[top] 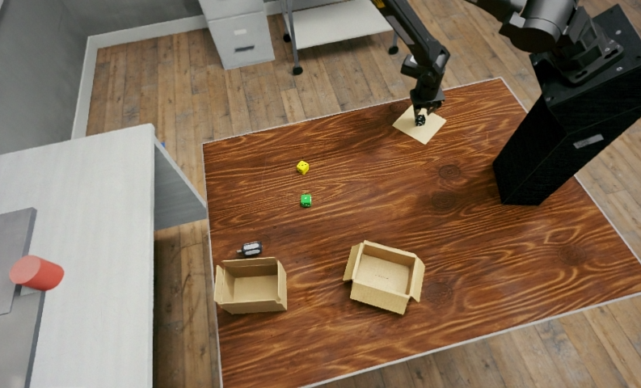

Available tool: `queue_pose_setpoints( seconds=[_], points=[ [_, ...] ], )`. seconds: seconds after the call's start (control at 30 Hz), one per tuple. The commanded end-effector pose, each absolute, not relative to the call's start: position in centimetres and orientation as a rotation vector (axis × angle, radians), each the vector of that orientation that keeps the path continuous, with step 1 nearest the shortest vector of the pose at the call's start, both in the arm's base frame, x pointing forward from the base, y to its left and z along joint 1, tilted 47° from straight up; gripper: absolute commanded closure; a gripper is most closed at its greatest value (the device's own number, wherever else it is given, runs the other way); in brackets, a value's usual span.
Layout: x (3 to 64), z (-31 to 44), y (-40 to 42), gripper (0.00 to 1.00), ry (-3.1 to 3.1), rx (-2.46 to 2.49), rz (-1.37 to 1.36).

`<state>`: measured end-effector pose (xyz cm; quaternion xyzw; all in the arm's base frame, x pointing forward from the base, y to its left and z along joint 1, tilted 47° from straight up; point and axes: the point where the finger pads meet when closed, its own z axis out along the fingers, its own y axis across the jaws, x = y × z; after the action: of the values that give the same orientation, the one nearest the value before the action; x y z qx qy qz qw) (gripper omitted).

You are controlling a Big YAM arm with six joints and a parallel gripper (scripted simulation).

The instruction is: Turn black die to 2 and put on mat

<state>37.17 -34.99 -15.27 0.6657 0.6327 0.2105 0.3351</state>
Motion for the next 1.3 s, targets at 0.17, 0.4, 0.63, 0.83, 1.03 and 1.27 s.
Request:
queue_pose_setpoints(
  seconds=[0.17, 0.4, 0.63, 0.83, 1.03, 1.27],
  points=[
    [37.3, -15.0, -35.5, 0.55, 1.625, 1.741, 0.547],
    [36.8, -15.4, -34.8, 0.55, 1.633, 1.757, 0.552],
    [36.8, -15.4, -34.8, 0.55, 1.633, 1.757, 0.552],
    [36.8, -15.4, -34.8, 0.55, 1.633, 1.757, 0.552],
    [36.8, -15.4, -34.8, 0.55, 1.633, 1.757, 0.552],
    [36.8, -15.4, -34.8, 0.55, 1.633, 1.757, 0.552]
  ],
)
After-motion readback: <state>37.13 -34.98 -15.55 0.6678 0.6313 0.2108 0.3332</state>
